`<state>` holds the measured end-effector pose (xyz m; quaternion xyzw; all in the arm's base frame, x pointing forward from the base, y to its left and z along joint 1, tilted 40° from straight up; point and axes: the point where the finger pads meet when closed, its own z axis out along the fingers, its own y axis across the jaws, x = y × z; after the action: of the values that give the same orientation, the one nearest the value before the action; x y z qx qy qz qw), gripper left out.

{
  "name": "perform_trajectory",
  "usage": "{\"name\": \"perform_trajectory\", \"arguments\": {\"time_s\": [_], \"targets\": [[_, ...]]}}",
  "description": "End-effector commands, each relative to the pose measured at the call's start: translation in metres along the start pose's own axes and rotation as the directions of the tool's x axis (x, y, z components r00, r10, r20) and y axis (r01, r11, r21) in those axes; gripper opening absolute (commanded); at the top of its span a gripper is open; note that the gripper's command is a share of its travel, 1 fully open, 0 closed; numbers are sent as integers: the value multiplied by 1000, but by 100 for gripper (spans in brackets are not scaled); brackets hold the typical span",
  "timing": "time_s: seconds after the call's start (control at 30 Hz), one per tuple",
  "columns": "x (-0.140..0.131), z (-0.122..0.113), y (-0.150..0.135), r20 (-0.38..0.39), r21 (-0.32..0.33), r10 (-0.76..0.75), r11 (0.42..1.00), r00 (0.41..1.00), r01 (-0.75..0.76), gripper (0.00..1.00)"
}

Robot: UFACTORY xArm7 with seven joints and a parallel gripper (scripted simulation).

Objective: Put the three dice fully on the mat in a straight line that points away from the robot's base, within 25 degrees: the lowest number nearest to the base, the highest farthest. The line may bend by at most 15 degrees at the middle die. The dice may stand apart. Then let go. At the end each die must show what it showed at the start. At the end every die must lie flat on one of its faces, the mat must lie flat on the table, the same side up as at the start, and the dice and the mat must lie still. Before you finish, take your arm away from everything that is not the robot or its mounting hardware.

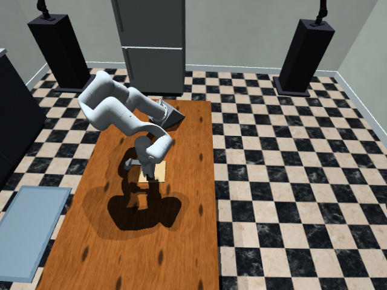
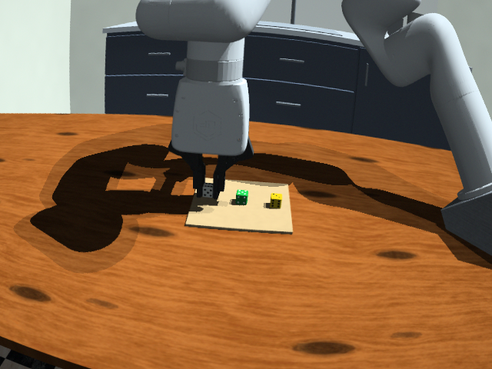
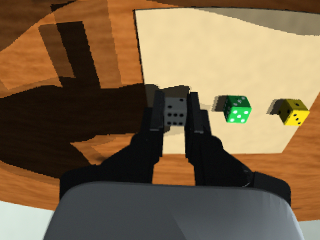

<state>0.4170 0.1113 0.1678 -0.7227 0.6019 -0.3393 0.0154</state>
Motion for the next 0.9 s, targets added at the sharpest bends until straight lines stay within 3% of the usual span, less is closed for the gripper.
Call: {"name": "perform_trajectory", "arguments": {"time_s": [0.0, 0.87], "targets": [[-1, 1, -1, 2, 3, 0, 1000, 1000, 0, 11], [-1, 1, -1, 2, 3, 0, 1000, 1000, 0, 11]]}}
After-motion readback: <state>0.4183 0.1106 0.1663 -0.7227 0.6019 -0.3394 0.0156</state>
